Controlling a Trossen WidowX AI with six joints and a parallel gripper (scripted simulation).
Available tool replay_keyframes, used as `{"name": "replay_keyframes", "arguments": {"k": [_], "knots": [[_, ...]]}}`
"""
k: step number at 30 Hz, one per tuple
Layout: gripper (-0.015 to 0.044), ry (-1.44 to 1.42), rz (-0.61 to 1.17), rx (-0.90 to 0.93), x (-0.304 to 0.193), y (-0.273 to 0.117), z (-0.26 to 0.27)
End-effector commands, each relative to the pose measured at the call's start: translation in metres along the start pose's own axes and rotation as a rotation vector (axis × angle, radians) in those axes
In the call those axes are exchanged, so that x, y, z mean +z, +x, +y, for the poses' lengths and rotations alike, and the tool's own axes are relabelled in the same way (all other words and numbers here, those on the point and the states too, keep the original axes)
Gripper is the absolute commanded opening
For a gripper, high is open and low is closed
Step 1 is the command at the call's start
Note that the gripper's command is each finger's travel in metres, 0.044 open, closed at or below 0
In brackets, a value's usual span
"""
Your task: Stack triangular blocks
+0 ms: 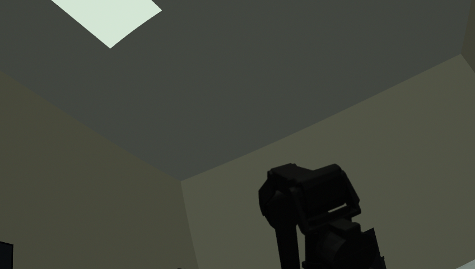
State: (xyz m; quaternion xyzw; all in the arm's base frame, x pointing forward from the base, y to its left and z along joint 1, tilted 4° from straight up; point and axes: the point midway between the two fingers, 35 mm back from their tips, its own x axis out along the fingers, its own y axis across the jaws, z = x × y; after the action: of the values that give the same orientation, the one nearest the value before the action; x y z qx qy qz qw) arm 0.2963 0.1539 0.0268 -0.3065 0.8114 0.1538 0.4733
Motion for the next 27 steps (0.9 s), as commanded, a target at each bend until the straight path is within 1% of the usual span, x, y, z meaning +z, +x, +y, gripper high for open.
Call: {"name": "replay_keyframes", "arguments": {"k": [1, 6, 19, 27], "knots": [[0.044, 0.043, 0.037, -0.034, -0.001, -0.001, -0.002], [0.044, 0.046, 0.04, -0.031, 0.0, 0.004, -0.003], [0.044, 0.087, 0.094, 0.026, -0.005, 0.094, -0.004], [0.044, 0.089, 0.097, 0.029, -0.008, 0.1, -0.003]]}}
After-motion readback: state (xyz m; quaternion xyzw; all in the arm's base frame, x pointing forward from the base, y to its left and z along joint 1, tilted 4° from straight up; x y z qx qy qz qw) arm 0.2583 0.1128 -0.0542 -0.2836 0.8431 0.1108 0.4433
